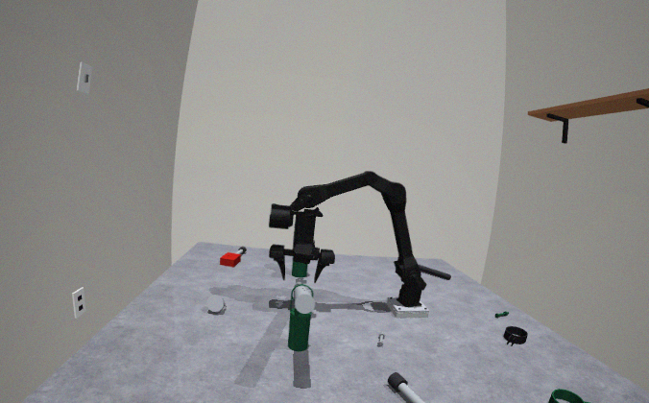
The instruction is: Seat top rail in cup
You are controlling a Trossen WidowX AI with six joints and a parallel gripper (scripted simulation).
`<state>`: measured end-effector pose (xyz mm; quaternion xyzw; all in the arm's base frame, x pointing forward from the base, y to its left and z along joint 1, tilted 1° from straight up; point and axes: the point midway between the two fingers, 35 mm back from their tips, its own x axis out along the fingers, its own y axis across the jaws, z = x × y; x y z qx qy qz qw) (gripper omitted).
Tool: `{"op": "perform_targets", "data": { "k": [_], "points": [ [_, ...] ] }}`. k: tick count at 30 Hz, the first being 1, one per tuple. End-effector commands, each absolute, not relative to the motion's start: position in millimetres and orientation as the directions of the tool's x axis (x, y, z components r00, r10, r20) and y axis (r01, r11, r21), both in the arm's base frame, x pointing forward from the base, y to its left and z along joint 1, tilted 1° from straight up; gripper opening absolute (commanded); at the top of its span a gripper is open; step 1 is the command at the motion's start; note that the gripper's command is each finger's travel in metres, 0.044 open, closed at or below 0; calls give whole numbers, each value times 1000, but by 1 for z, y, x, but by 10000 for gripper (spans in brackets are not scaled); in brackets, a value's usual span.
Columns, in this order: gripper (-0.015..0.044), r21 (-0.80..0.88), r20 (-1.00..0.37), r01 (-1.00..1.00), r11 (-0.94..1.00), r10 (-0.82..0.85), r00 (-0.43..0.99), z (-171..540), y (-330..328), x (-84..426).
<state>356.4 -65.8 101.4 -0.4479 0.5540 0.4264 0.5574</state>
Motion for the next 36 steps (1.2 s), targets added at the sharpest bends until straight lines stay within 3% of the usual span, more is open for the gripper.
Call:
{"op": "perform_targets", "data": {
  "k": [1,31,36],
  "points": [
    [440,-20,-1000,-973,232,-16,17,93,-66,356],
    [440,-20,-1000,-973,232,-16,17,48,-66,356],
    [309,-20,-1000,-973,232,-16,17,48,-66,356]
  ]
}}
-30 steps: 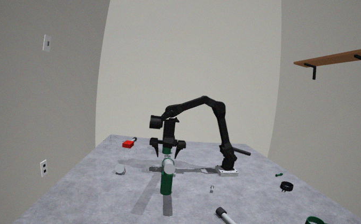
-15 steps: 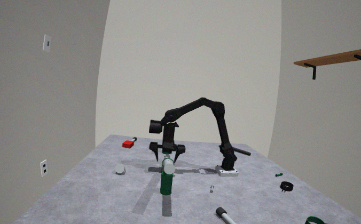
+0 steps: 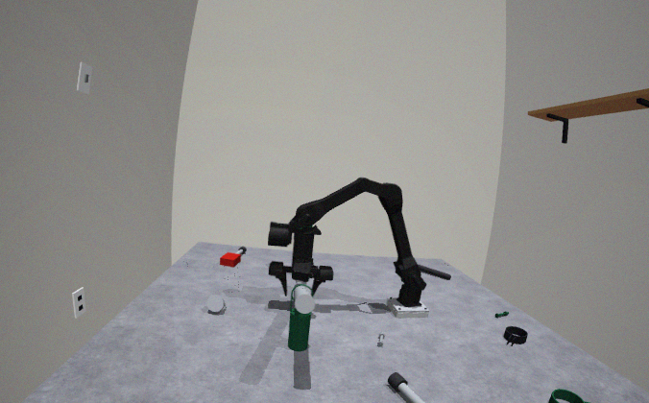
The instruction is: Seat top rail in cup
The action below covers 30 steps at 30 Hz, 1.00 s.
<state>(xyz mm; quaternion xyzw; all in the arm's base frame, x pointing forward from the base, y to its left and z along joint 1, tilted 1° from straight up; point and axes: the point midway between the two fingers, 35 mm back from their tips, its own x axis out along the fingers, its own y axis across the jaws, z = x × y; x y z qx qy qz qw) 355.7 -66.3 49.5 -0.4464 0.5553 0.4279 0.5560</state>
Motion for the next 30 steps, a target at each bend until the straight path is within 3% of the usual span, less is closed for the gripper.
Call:
{"op": "perform_targets", "data": {
  "k": [1,6,12,16,30],
  "points": [
    [282,-20,-1000,-973,232,-16,17,48,-66,356],
    [151,-20,-1000,-973,232,-16,17,48,-66,356],
    [111,-20,-1000,-973,232,-16,17,48,-66,356],
    [6,-20,-1000,-973,232,-16,17,53,-66,355],
    [0,-17,-974,-972,236,-222,-37,101,-91,350]
  ]
}}
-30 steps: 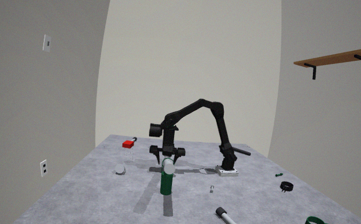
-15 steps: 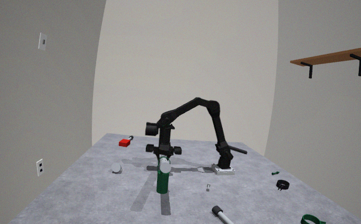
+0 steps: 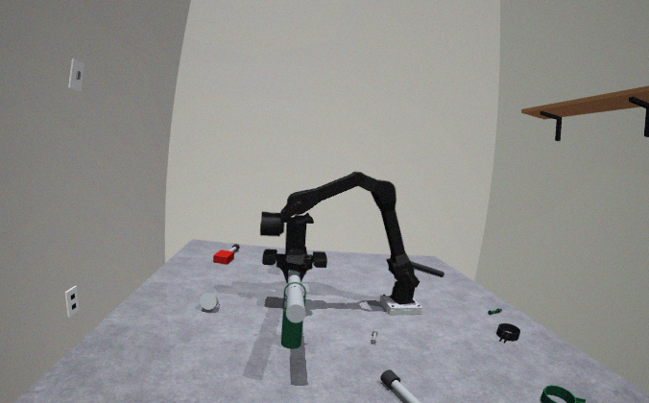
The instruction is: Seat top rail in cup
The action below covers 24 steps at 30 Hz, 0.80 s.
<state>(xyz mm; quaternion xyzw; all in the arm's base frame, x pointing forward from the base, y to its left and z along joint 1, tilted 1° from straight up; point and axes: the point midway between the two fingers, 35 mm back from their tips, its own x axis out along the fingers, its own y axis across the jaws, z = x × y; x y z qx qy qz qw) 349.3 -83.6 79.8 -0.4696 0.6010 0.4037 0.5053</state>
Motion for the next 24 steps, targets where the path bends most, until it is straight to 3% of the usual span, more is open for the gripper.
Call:
{"op": "perform_targets", "data": {
  "k": [1,8,24],
  "points": [
    [0,-17,-969,-971,237,-242,-42,106,-94,349],
    [0,-19,-929,-972,236,-364,-70,140,-108,343],
    [0,-7,-931,-972,237,-355,-80,135,-106,343]
  ]
}}
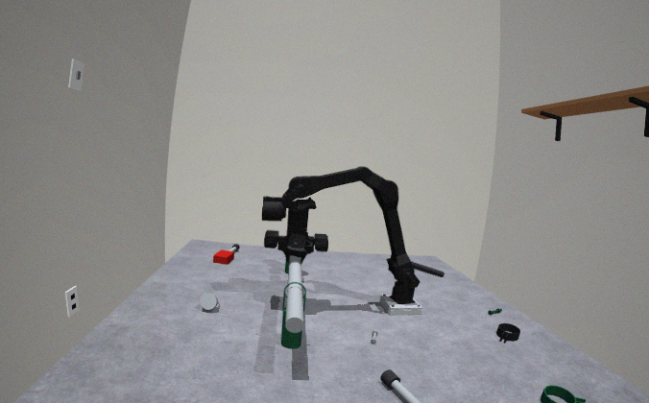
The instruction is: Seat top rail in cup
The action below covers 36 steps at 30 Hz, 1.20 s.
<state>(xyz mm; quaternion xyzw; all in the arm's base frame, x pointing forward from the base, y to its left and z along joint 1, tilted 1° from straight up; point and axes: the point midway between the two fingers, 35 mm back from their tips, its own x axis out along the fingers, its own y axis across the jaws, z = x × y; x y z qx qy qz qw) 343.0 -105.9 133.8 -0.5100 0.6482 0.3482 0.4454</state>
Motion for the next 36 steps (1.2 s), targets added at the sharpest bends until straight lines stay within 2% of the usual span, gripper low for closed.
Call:
{"op": "perform_targets", "data": {
  "k": [1,36],
  "points": [
    [0,-3,-933,-971,237,-351,-83,134,-106,343],
    [0,-1,-933,-972,237,-350,-84,145,-115,343]
  ]
}}
